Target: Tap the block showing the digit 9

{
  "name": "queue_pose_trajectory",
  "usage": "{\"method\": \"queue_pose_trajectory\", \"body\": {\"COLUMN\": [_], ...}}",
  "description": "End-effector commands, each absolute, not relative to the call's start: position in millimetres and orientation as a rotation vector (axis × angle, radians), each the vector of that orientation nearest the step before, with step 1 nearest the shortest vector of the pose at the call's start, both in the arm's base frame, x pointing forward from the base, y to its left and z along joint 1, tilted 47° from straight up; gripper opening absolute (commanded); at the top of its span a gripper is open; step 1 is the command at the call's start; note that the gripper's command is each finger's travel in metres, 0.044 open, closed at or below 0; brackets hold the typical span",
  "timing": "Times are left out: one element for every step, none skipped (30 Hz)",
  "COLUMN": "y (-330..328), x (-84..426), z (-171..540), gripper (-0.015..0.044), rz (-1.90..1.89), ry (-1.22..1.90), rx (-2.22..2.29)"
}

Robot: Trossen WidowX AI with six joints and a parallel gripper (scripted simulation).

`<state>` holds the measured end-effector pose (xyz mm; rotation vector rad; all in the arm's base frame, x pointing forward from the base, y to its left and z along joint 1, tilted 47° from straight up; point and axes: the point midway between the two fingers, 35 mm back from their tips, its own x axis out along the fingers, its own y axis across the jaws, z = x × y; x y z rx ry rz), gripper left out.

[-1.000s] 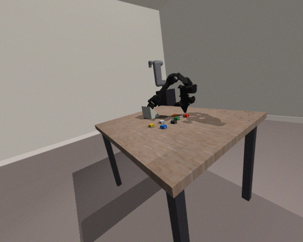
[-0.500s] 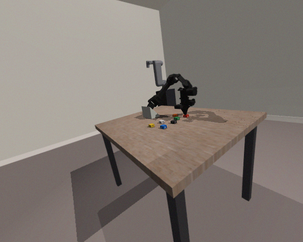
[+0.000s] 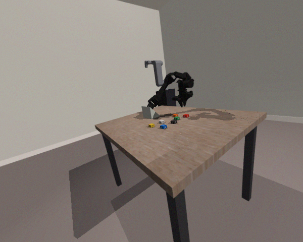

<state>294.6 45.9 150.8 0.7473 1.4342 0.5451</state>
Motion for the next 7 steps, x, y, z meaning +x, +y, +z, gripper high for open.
{"method": "queue_pose_trajectory", "body": {"y": [41.0, 41.2, 41.2, 41.2, 41.2, 41.2, 41.2], "x": [257.1, 250.5, 248.3, 248.3, 248.3, 248.3, 248.3], "z": [198.1, 204.0, 205.9, 205.9, 205.9, 205.9, 205.9], "gripper": [0.023, 0.0256, 0.0283, 0.0309, 0.0335, 0.0361, 0.0361], "rz": [0.544, 0.545, 0.545, 0.545, 0.545, 0.545, 0.545], "ry": [1.407, 1.407, 1.407, 1.407, 1.407, 1.407, 1.407], "rx": [0.732, 0.732, 0.732, 0.732, 0.732, 0.732, 0.732]}}
